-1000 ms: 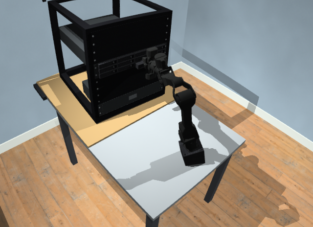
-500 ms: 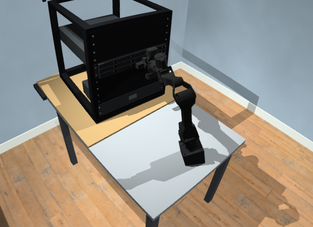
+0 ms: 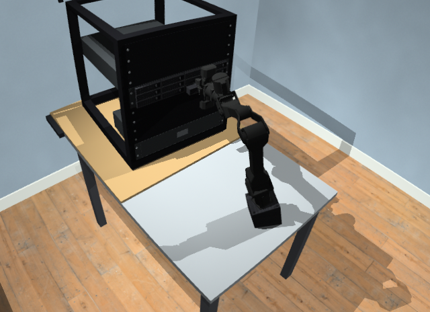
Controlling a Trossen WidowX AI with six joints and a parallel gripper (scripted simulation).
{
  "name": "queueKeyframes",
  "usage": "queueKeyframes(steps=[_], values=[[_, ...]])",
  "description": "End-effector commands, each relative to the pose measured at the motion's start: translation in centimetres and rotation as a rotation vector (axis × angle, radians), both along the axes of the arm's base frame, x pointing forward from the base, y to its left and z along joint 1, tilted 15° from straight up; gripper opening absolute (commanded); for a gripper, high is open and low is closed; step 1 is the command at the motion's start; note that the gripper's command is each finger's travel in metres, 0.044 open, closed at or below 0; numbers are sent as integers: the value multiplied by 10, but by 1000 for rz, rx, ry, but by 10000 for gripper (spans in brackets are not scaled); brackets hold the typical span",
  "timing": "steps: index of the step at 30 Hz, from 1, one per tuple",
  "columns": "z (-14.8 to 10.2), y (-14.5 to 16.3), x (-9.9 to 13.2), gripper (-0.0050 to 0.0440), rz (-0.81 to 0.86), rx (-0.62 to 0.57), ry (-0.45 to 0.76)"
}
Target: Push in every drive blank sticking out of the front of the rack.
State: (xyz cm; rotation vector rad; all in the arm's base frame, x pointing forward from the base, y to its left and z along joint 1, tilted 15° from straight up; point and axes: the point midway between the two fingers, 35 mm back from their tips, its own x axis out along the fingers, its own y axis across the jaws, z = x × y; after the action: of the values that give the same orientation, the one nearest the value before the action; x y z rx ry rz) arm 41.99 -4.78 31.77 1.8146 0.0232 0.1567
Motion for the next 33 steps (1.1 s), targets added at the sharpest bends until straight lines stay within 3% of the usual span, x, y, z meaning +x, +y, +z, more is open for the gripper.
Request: queueKeyframes(steps=[1,17,28,33], values=[[11,1,3,-50,1,-7,-24],[11,1,1,-50,1,-7,-24],[5,-4,-47,-50,1,-7,-24],[4,-4,-55,-50,1,-7,-24]])
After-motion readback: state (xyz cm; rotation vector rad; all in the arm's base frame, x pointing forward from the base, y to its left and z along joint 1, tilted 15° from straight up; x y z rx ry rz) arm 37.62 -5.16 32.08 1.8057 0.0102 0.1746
